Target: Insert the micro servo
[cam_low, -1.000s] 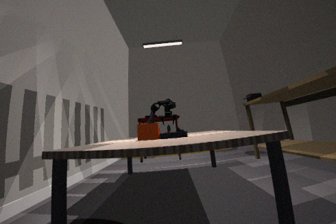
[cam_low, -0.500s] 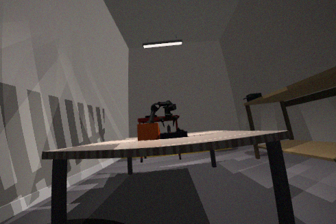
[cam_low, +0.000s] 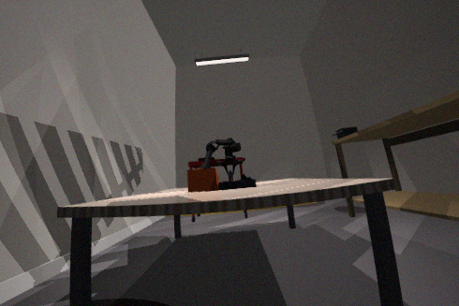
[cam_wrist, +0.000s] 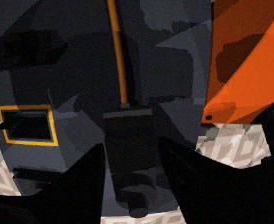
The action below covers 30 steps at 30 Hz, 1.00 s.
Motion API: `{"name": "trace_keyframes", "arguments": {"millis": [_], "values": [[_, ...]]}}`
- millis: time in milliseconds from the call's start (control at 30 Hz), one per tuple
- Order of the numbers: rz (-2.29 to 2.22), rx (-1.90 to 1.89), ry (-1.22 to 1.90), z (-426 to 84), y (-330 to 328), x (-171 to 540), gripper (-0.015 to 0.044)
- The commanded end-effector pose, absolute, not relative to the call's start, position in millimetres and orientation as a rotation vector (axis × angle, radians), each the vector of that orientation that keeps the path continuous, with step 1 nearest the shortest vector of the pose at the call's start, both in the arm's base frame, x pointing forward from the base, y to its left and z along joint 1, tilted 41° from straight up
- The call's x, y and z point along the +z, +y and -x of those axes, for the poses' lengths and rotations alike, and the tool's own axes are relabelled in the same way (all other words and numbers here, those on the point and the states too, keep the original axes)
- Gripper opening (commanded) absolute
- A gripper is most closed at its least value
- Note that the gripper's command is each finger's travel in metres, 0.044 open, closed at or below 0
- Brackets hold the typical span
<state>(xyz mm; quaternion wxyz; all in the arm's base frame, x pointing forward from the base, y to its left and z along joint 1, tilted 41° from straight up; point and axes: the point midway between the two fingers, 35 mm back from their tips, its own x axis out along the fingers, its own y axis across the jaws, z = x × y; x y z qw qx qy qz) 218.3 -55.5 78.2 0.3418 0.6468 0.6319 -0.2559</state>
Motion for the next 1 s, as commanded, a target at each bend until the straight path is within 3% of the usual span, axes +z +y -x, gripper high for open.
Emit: {"name": "trace_keyframes", "arguments": {"millis": [0,100,233,967], "values": [[-1.689,-0.665,1.642,-218,-55,78,0.0112],[-1.689,-0.665,1.642,-218,-55,78,0.0092],[-1.689,-0.666,1.642,-218,-59,83,0.0],[-1.689,-0.666,1.643,-210,-67,107,0.0]]}}
